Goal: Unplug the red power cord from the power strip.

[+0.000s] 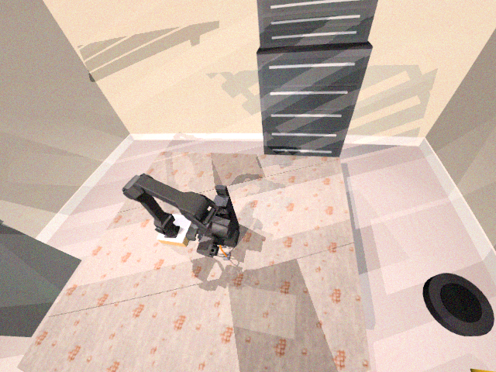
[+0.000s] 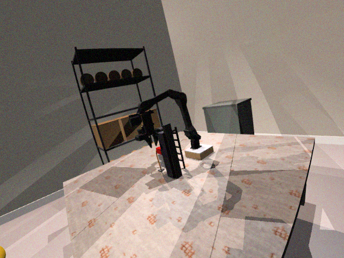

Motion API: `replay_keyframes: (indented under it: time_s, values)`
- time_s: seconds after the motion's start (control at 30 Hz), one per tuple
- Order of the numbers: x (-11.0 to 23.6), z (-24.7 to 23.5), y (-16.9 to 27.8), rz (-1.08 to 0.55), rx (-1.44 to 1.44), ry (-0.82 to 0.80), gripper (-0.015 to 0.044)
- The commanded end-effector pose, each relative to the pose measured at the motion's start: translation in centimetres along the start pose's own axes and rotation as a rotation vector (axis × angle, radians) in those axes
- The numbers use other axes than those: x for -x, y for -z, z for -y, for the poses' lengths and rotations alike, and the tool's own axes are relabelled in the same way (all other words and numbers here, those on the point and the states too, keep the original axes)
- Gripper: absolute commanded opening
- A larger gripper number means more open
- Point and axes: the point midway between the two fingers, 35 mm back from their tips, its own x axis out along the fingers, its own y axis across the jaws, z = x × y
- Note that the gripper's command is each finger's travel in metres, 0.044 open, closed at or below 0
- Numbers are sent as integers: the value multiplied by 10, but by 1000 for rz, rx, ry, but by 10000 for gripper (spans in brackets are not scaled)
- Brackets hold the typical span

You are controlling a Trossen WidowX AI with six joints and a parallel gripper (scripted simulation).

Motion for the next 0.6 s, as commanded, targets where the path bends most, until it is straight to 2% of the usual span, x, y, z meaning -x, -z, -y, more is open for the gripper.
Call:
replay_keyframes:
  time_s: [0.0,0.57]
  values:
    - [0,3,5,-17,22,10,160]
    - [0,2,25,-19,22,9,160]
